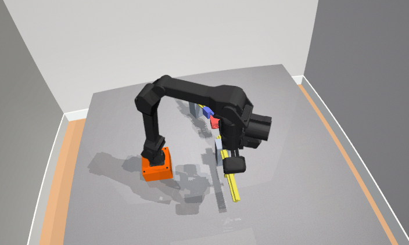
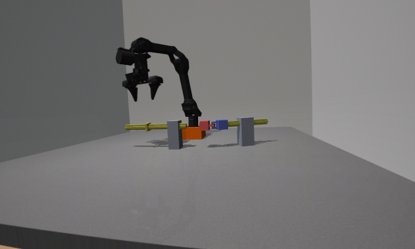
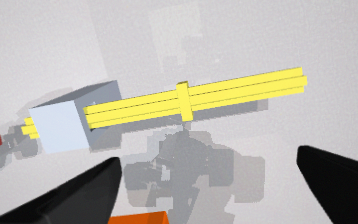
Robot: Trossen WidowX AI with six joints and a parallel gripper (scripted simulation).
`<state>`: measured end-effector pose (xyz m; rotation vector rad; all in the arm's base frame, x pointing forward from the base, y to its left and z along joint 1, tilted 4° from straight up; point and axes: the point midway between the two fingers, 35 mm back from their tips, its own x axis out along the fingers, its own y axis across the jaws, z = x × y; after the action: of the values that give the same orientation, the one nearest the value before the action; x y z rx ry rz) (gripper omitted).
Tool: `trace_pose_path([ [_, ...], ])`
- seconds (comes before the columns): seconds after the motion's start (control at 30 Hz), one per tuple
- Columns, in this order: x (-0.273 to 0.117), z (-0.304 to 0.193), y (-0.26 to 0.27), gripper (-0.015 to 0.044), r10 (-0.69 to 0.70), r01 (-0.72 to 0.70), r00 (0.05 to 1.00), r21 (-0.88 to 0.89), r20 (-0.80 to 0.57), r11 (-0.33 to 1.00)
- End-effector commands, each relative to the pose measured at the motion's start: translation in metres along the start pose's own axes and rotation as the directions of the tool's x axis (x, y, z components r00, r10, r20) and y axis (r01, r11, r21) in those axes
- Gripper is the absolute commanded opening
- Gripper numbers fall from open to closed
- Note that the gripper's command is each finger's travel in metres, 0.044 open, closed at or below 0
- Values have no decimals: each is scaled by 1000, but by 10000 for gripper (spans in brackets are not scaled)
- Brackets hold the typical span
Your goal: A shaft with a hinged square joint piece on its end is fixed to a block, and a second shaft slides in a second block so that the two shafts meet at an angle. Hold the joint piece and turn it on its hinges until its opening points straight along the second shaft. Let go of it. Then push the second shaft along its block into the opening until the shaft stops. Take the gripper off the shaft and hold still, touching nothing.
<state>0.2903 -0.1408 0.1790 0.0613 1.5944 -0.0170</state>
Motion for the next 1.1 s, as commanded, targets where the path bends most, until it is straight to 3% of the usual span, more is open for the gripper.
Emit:
trace_pose_path([
  [0.0, 7, 2, 16, 440, 43, -43, 999, 100, 3, 994],
  [0.5, 29, 5, 74, 440, 199, -172, 980, 533, 7, 829],
  [1.07, 49, -4, 137, 440, 368, -146, 929, 890, -26, 431],
])
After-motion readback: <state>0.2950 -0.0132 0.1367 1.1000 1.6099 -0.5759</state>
